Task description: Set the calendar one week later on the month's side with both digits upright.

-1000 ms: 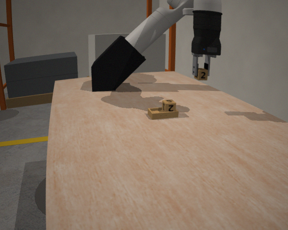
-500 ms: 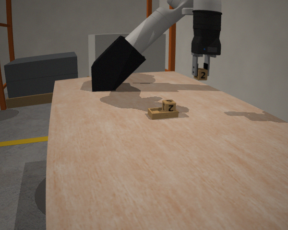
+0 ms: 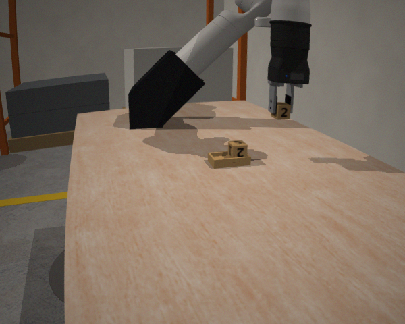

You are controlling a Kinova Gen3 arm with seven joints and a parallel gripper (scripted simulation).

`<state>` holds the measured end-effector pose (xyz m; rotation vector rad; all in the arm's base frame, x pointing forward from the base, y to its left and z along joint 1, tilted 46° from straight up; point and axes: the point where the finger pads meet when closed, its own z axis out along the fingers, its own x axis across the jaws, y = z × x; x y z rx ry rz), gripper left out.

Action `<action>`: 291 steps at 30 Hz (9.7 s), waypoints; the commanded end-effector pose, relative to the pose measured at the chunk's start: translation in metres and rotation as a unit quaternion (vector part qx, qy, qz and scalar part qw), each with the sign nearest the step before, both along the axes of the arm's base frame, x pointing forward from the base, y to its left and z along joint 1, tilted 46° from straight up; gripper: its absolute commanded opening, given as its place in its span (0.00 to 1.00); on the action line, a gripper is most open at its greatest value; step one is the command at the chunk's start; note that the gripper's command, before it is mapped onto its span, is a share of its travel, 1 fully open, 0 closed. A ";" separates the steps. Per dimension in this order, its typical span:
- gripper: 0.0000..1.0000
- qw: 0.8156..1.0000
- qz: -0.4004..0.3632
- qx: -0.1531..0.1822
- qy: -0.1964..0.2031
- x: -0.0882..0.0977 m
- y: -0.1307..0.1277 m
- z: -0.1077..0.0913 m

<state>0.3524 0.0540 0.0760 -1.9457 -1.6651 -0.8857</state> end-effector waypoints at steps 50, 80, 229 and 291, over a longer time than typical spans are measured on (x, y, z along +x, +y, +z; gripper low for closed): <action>0.57 1.000 0.004 0.001 -0.002 0.014 0.058 -0.058; 0.57 1.000 0.010 -0.001 -0.008 0.013 0.059 -0.058; 0.57 1.000 0.010 -0.002 -0.010 0.017 0.057 -0.061; 0.81 1.000 0.010 -0.002 -0.010 0.017 0.057 -0.062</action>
